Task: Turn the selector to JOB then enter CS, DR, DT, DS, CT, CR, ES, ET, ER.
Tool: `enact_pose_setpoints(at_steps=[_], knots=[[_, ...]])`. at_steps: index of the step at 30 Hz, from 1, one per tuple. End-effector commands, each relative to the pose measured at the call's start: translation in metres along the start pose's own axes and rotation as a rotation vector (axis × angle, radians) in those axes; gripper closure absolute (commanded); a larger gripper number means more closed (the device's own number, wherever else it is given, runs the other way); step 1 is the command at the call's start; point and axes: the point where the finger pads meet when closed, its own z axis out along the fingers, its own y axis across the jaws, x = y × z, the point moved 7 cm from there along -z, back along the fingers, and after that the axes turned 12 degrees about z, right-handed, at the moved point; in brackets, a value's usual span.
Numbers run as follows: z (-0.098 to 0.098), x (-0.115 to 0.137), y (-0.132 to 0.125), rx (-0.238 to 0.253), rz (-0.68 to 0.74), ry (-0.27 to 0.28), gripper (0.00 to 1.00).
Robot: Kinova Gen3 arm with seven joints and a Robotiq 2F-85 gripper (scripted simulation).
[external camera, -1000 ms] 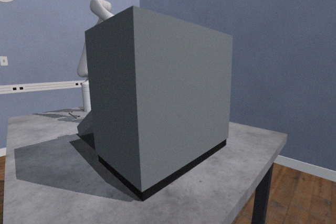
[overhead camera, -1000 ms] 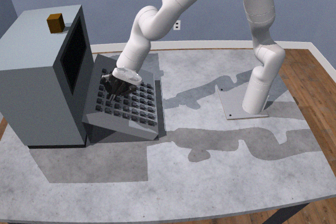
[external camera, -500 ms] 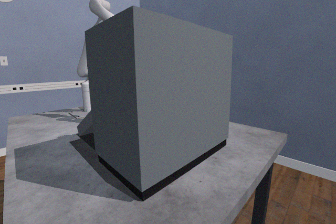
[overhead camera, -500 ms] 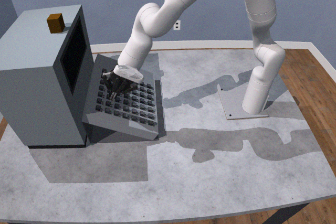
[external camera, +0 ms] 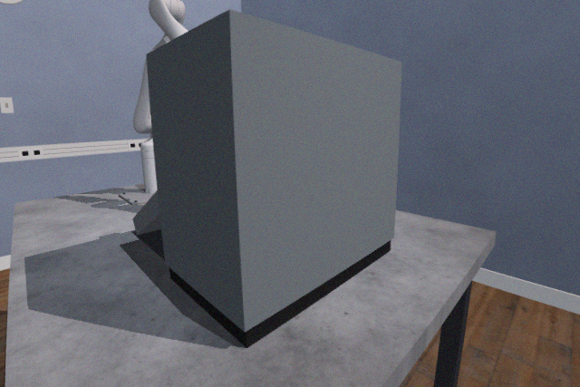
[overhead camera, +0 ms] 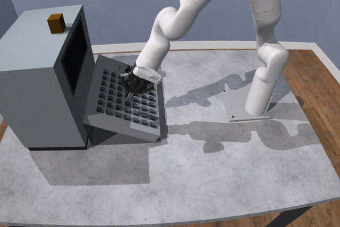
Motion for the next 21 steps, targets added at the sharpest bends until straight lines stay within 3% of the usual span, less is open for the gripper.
enact_pose_setpoints(at_steps=[1,21], knots=[[0.000,-0.009,-0.010,-0.005,0.000,0.003,0.90],[0.018,-0.009,-0.010,-0.005,0.000,0.003,0.90]])
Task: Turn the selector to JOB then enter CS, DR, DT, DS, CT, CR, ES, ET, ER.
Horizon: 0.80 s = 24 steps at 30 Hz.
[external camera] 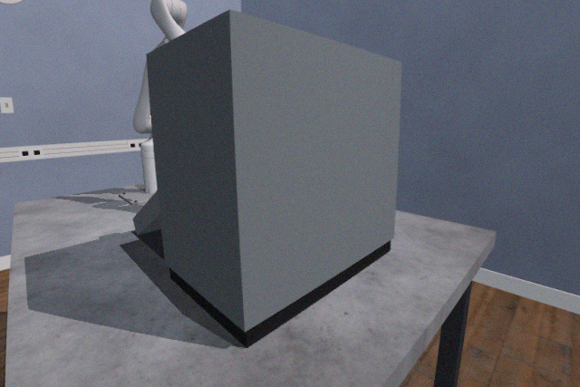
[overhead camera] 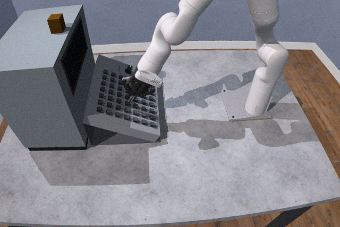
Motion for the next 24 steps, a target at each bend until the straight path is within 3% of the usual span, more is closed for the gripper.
enact_pose_setpoints(at_steps=[1,24], knots=[[0.0024,0.0002,0.0008,-0.002,0.000,0.001,0.90],[0.0047,0.0002,0.0008,-0.002,0.000,0.001,0.90]])
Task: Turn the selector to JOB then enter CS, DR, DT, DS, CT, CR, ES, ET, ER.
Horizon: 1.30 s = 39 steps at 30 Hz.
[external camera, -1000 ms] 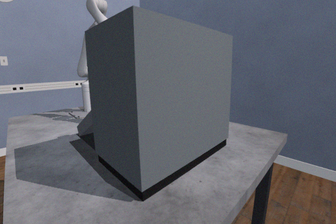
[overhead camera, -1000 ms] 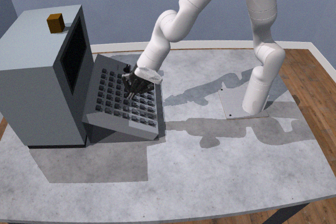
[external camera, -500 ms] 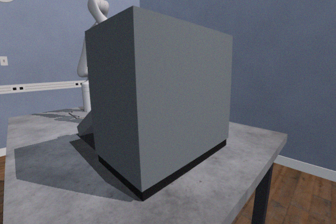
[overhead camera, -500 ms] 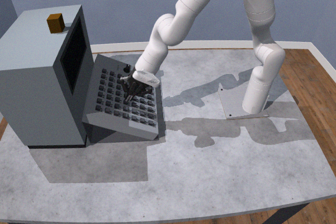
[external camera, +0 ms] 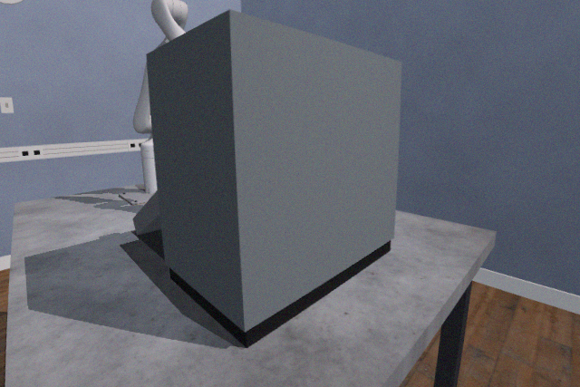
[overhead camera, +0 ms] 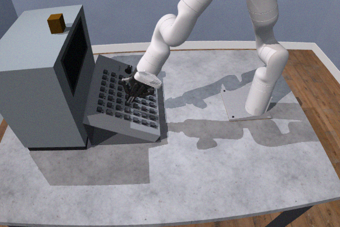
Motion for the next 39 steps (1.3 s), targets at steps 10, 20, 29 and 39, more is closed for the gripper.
enact_pose_setpoints(at_steps=[10,20,29,39], knots=[[0.0004,0.0002,0.0007,-0.002,0.000,0.001,0.90],[0.0029,0.0002,0.0007,-0.002,0.000,0.001,0.90],[0.0065,0.0002,0.0007,-0.002,0.000,0.001,0.90],[0.0087,0.0002,0.0007,-0.002,0.000,0.001,0.90]])
